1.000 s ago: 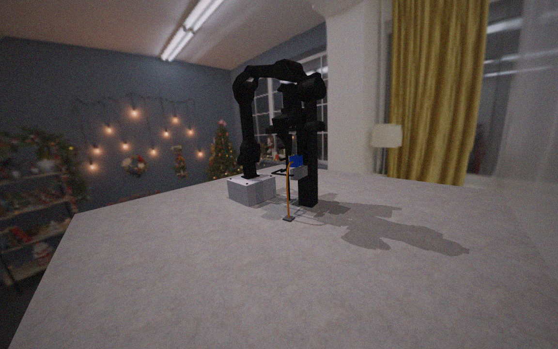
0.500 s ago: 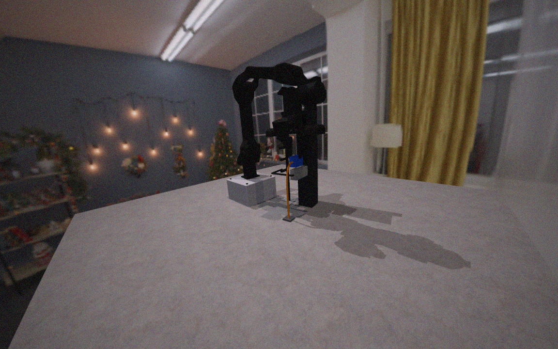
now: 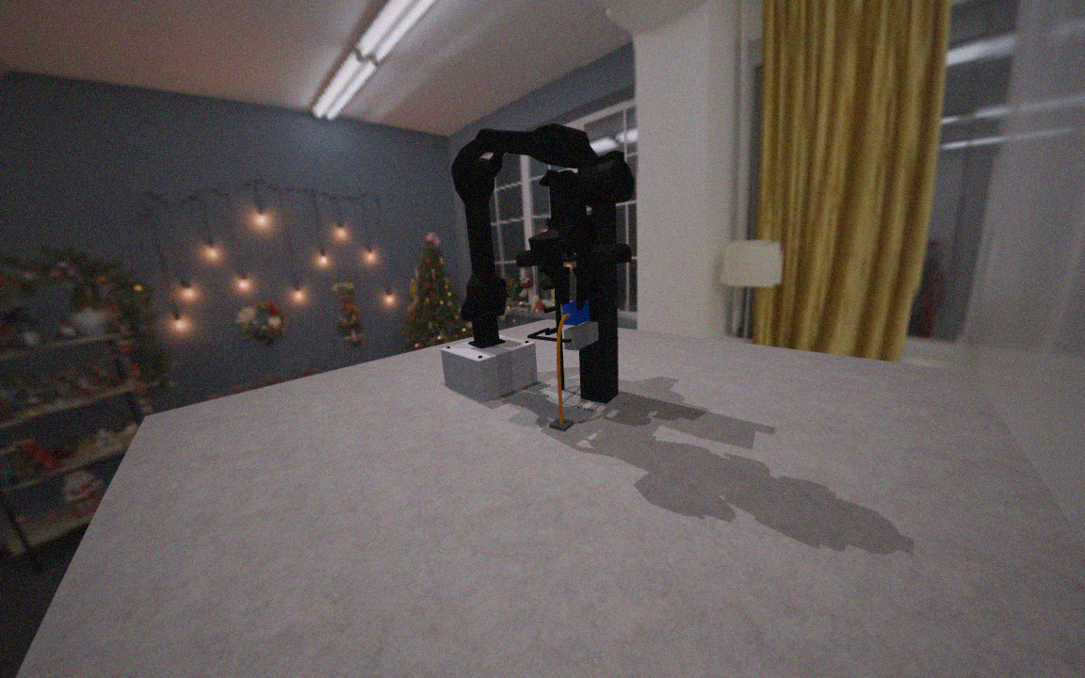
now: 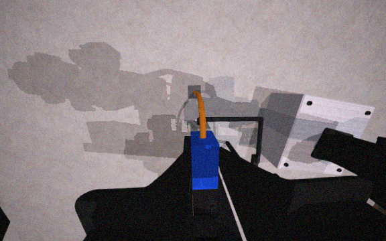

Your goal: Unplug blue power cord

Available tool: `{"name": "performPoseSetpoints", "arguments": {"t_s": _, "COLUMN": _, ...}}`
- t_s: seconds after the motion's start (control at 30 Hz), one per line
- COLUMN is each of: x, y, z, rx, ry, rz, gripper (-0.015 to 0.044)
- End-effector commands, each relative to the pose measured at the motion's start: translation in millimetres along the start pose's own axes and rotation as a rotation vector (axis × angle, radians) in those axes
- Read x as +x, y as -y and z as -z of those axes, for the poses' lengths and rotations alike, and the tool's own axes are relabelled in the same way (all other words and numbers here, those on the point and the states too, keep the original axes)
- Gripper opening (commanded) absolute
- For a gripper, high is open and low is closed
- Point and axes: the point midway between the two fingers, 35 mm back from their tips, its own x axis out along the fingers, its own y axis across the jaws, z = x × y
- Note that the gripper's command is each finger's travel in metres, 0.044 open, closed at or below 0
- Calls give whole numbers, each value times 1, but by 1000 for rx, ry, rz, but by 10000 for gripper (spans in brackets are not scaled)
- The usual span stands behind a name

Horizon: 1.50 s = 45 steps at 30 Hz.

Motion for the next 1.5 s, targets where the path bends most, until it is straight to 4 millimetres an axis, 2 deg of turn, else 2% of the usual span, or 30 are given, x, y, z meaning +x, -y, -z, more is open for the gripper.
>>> {"name": "performPoseSetpoints", "arguments": {"t_s": 0.0, "x": 0, "y": -1, "z": 0, "rx": -1, "ry": -1, "rz": -5, "gripper": 55}}
{"name": "performPoseSetpoints", "arguments": {"t_s": 0.17, "x": 0, "y": -1, "z": 0, "rx": -1, "ry": -1, "rz": -5, "gripper": 21}}
{"name": "performPoseSetpoints", "arguments": {"t_s": 0.2, "x": 0, "y": -1, "z": 0, "rx": -1, "ry": -1, "rz": -5, "gripper": 0}}
{"name": "performPoseSetpoints", "arguments": {"t_s": 1.4, "x": -4, "y": 1, "z": -54, "rx": 2, "ry": 1, "rz": 0, "gripper": 0}}
{"name": "performPoseSetpoints", "arguments": {"t_s": 1.47, "x": -3, "y": 1, "z": -49, "rx": 2, "ry": 0, "rz": 1, "gripper": 53}}
